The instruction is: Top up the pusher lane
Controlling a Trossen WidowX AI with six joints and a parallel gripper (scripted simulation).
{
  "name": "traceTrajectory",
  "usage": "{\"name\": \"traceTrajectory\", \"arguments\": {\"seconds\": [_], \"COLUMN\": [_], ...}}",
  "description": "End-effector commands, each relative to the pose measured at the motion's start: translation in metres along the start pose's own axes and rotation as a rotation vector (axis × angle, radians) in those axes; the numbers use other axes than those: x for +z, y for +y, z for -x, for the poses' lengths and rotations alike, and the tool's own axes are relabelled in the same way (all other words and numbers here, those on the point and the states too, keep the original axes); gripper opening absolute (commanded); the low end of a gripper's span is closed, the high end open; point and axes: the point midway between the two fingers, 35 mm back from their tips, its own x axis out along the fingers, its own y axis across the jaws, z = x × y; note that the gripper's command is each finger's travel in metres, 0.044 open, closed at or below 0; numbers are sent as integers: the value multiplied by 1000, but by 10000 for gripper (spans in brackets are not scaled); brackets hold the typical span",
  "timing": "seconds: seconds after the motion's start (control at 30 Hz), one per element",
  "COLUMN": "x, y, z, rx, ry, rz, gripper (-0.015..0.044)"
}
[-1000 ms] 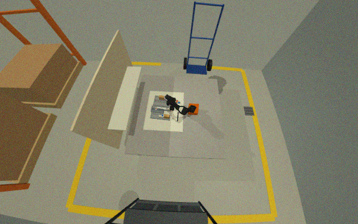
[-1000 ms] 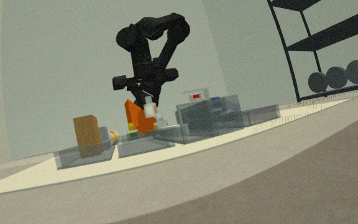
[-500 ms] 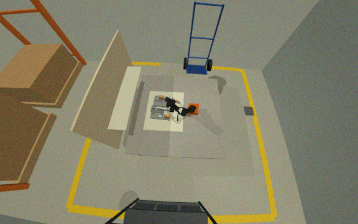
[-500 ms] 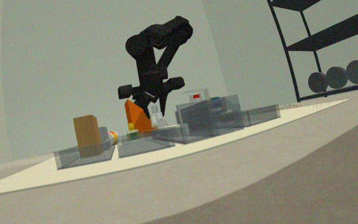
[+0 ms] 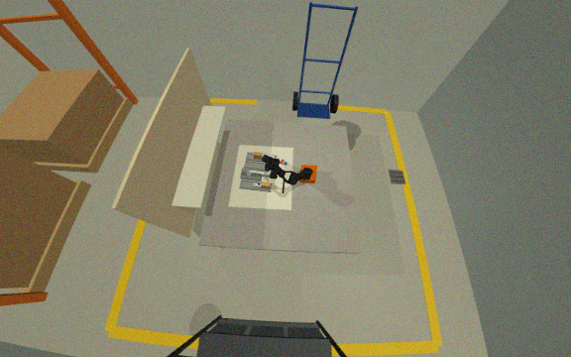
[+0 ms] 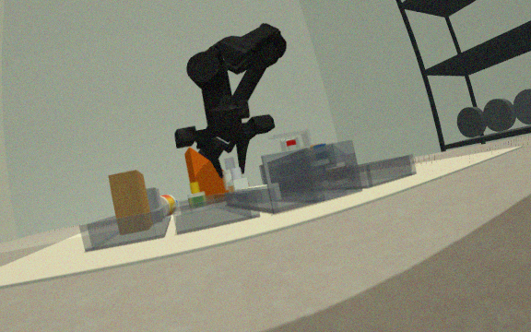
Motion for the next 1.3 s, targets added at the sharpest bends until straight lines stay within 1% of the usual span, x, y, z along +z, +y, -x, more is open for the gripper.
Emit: {"name": "traceTrajectory", "arguments": {"seconds": [0.0,1.27], "x": [3,20], "y": [0,0], "z": [0,-1], "rx": [4,4], "ry": [-2,-2], "rz": [-3,-2], "gripper": [0,0]}}
